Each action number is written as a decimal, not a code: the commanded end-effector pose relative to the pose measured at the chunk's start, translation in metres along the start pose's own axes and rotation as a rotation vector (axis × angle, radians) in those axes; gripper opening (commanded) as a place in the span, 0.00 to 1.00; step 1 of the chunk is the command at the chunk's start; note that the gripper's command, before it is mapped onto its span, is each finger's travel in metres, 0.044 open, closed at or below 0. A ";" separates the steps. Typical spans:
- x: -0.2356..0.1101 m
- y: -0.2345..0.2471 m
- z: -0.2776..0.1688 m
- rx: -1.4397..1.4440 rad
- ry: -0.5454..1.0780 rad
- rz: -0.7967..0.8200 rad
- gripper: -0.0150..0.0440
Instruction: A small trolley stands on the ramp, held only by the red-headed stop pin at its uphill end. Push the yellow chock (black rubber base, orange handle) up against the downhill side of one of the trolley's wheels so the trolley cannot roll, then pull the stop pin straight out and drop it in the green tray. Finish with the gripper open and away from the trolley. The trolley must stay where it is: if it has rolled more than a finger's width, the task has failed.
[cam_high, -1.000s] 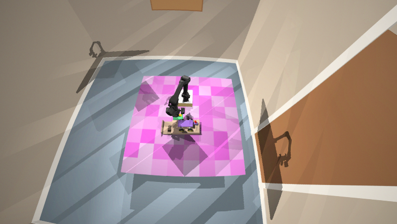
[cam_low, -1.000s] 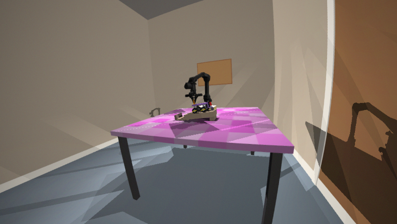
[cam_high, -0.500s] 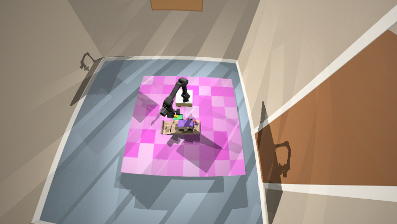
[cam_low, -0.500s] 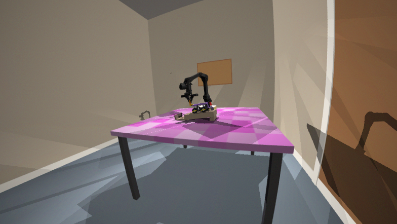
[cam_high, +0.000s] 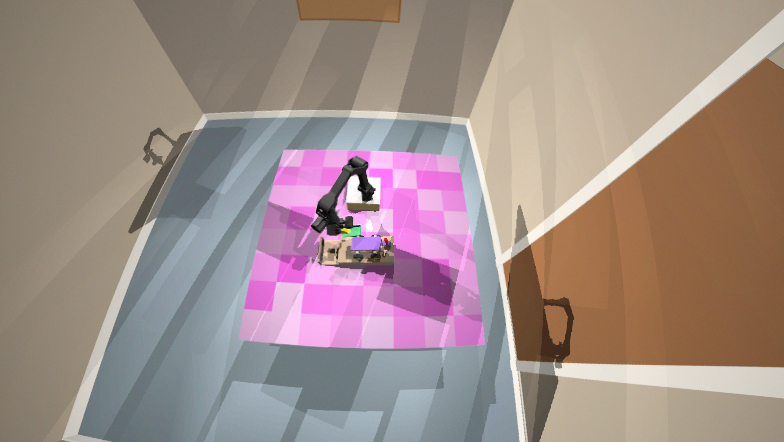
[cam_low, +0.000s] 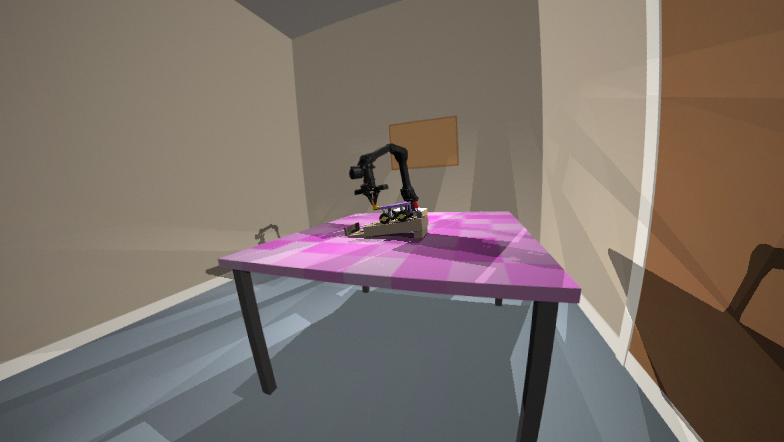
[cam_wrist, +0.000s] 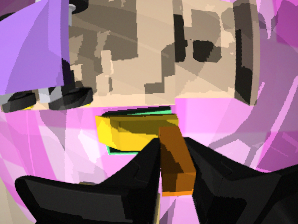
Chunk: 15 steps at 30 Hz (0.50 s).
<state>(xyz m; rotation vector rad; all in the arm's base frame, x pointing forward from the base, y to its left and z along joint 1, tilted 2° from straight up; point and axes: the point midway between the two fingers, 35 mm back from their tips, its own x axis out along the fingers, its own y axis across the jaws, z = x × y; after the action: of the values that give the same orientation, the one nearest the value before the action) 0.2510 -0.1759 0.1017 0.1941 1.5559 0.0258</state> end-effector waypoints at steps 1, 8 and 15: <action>0.000 -0.001 0.012 0.001 -0.010 0.000 0.25; 0.002 -0.001 0.019 0.001 -0.010 0.000 0.25; 0.019 -0.002 0.018 0.001 -0.010 0.001 0.25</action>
<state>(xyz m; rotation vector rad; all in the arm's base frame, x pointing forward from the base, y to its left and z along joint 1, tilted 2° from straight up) 0.2686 -0.1788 0.0920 0.1872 1.5452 0.0251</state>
